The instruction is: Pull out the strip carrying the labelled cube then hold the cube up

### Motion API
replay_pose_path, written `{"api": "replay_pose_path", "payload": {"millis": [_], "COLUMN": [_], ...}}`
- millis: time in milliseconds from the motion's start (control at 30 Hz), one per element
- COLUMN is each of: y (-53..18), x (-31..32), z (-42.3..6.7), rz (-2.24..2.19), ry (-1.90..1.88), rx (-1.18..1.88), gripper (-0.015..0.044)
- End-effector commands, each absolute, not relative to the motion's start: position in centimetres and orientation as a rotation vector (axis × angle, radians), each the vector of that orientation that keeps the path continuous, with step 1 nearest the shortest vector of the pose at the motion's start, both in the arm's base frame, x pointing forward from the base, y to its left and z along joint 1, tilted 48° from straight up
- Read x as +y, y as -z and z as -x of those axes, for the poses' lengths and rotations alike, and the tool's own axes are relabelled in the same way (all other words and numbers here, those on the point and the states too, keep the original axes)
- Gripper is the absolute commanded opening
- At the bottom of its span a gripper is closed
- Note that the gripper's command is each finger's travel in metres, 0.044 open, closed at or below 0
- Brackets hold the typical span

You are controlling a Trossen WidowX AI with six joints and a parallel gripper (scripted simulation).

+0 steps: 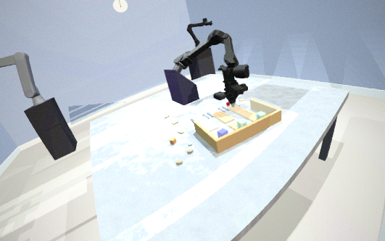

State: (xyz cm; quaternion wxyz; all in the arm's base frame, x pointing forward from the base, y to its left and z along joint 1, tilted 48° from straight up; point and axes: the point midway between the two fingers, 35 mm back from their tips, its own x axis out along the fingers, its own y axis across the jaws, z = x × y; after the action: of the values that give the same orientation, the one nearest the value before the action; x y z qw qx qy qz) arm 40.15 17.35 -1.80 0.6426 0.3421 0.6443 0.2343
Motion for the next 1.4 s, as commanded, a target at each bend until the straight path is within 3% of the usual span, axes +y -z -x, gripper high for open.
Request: {"api": "replay_pose_path", "payload": {"millis": [0,1367], "y": [2.0,1.7], "x": [17.8,18.8], "z": [-39.1,-32.9], "rz": [-0.78,-0.782], "ry": [-0.533,-0.532], "rx": [1.485,1.489], "gripper": [0.0,0.0]}}
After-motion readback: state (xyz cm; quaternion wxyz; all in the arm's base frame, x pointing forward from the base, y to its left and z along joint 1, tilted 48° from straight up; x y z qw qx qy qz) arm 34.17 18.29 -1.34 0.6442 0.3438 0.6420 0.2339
